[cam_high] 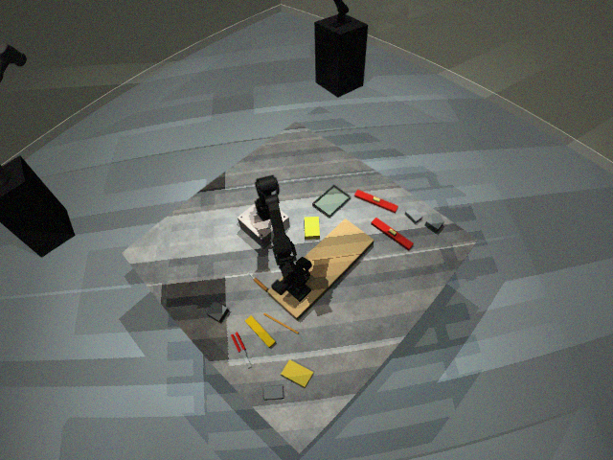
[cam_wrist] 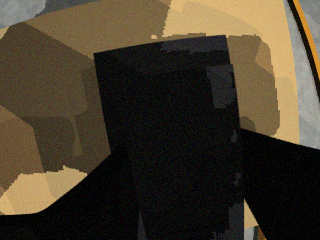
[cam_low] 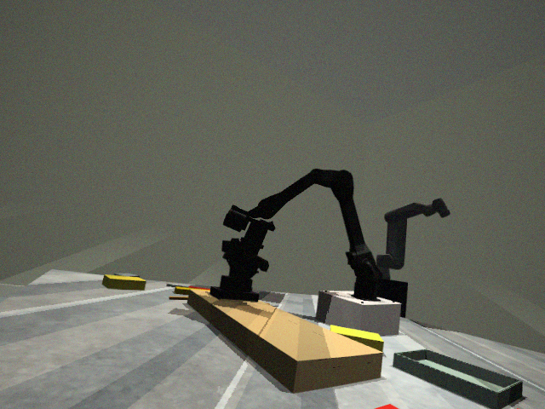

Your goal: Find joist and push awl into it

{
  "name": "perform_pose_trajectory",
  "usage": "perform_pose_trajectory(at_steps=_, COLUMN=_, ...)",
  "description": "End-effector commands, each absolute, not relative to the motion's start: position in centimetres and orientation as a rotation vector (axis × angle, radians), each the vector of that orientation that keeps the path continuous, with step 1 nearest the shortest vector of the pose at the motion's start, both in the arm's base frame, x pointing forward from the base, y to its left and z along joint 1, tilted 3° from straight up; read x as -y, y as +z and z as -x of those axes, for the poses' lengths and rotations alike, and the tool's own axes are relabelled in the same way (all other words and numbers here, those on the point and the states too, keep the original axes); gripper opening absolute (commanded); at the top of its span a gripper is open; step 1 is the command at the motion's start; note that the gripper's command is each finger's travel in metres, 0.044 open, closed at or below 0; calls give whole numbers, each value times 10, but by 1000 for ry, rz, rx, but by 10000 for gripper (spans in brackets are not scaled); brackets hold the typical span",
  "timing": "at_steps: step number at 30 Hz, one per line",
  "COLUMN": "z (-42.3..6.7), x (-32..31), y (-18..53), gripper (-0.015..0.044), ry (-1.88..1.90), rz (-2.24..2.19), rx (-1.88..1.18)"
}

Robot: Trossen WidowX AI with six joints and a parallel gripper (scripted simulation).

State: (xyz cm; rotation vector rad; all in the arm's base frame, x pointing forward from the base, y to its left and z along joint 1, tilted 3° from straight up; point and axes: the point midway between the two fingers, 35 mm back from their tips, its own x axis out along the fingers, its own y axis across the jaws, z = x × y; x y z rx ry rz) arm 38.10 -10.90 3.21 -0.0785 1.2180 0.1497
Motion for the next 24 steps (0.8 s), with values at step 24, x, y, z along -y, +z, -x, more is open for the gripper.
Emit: perform_pose_trajectory(at_steps=24, z=-386, x=140, y=35, gripper=0, ry=147, rz=80, rx=-1218)
